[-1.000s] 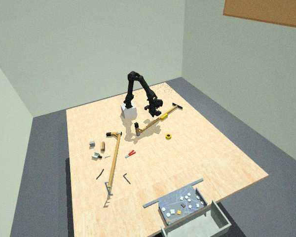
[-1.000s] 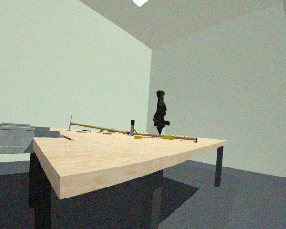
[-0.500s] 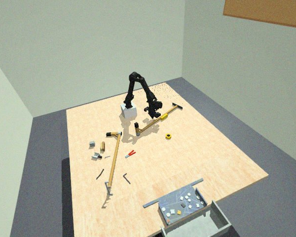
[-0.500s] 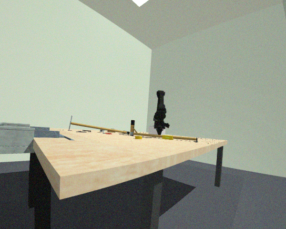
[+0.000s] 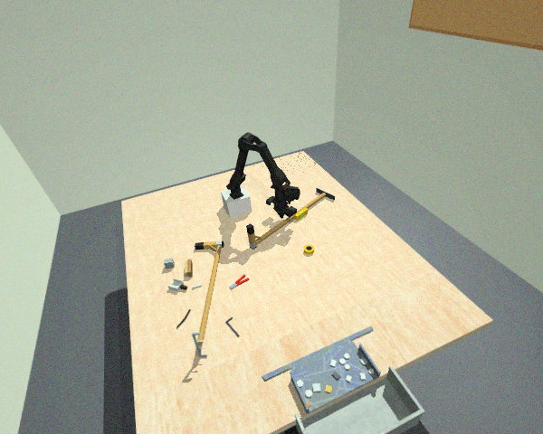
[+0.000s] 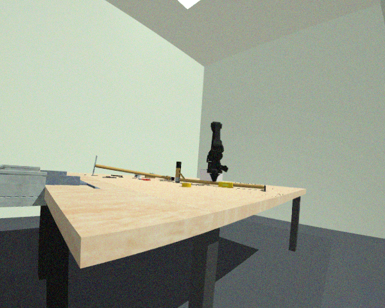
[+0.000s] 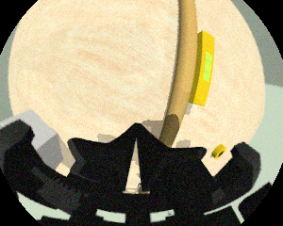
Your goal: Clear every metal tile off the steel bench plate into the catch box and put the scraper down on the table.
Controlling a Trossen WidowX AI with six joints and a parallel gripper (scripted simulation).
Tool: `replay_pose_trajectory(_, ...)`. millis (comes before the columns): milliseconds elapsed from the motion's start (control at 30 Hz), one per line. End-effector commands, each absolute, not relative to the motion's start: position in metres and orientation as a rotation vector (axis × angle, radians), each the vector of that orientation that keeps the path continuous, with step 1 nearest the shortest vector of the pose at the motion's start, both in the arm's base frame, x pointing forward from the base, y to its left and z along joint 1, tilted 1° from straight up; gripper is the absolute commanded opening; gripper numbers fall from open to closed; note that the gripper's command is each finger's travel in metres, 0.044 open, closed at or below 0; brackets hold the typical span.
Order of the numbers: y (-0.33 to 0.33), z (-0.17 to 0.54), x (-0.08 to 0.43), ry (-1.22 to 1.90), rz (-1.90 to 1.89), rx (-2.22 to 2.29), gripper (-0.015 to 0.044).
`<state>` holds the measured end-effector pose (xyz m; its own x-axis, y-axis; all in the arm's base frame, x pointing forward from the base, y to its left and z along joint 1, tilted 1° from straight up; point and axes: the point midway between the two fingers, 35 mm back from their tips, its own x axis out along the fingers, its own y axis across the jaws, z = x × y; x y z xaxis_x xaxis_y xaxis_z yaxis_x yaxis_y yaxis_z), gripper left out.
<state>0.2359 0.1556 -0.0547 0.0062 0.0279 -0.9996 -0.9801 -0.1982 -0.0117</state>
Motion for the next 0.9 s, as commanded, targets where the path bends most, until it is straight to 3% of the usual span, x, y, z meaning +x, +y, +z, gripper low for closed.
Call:
replay_pose_trajectory(0,0.158,-0.054,0.242,1.073,1.364,-1.341,0.0)
replay_pose_trajectory(867,0.165,-0.052,0.267,1.071,1.362,-1.341,0.0)
